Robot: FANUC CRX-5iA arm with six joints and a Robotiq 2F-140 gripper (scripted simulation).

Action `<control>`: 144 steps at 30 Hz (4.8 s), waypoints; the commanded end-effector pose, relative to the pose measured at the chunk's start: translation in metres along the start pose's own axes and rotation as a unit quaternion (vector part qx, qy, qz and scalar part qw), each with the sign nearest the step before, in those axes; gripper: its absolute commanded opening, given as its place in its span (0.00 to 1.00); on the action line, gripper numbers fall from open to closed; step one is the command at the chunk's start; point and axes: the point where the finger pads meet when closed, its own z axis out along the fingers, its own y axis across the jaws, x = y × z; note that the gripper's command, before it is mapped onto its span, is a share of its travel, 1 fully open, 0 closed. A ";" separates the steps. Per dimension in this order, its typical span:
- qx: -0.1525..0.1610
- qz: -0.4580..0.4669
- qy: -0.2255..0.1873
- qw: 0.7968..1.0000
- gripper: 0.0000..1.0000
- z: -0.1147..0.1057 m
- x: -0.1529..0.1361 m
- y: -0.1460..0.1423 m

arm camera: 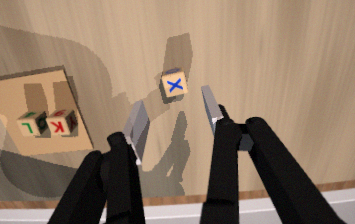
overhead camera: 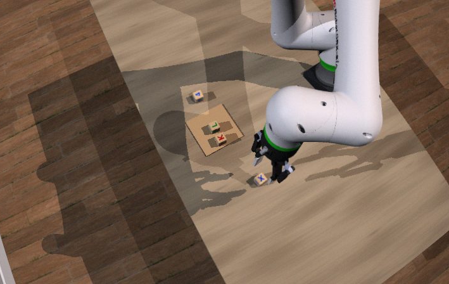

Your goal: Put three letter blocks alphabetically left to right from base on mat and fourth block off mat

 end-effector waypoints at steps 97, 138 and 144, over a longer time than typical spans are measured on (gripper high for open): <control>0.000 0.000 0.000 1.000 0.40 0.054 0.000 0.001; 0.000 0.000 0.000 1.000 0.28 0.089 0.000 0.001; 0.000 0.000 0.000 1.000 0.28 0.089 0.000 0.001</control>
